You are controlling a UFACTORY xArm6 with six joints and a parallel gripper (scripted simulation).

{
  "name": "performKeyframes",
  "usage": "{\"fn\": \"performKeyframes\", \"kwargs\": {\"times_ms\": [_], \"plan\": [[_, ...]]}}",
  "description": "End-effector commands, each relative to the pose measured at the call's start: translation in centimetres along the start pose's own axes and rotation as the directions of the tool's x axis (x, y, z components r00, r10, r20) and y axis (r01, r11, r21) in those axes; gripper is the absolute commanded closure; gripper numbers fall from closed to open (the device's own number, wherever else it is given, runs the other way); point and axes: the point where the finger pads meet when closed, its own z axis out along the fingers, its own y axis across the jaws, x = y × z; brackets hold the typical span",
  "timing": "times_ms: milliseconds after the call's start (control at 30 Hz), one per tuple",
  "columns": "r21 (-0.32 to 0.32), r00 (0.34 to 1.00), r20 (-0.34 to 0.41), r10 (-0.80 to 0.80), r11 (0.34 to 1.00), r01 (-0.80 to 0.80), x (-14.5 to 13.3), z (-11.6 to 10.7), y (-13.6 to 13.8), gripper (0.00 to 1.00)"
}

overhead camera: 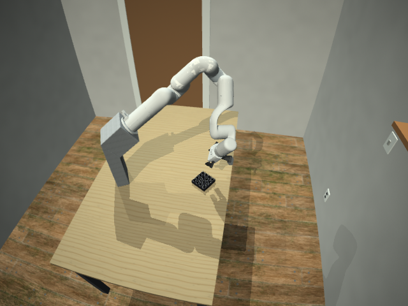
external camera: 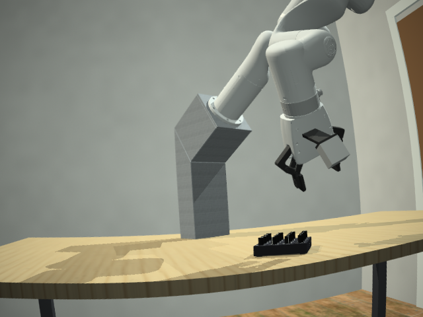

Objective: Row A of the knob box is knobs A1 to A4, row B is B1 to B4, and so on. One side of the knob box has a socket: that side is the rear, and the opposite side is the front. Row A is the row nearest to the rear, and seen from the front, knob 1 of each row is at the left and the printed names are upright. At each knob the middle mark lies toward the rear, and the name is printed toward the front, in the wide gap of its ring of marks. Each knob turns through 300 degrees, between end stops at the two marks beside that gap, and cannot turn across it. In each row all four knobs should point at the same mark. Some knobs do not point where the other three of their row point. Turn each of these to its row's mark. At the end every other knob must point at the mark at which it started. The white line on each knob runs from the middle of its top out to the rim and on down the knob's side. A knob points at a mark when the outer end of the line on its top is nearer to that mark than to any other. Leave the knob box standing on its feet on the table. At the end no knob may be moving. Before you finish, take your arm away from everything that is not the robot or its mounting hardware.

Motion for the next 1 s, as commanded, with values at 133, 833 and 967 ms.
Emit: {"fn": "performKeyframes", "kwargs": {"times_ms": [133,833,967], "plan": [[-0.074,0.962,-0.214,0.172,0.979,-0.192,0.4,0.9,3.0,0.00],[-0.096,0.777,-0.504,0.377,0.870,-0.484,0.6,2.0,7.7,0.00],[-0.089,0.731,-0.552,0.402,0.843,-0.530,0.7,2.2,8.5,0.00]]}}
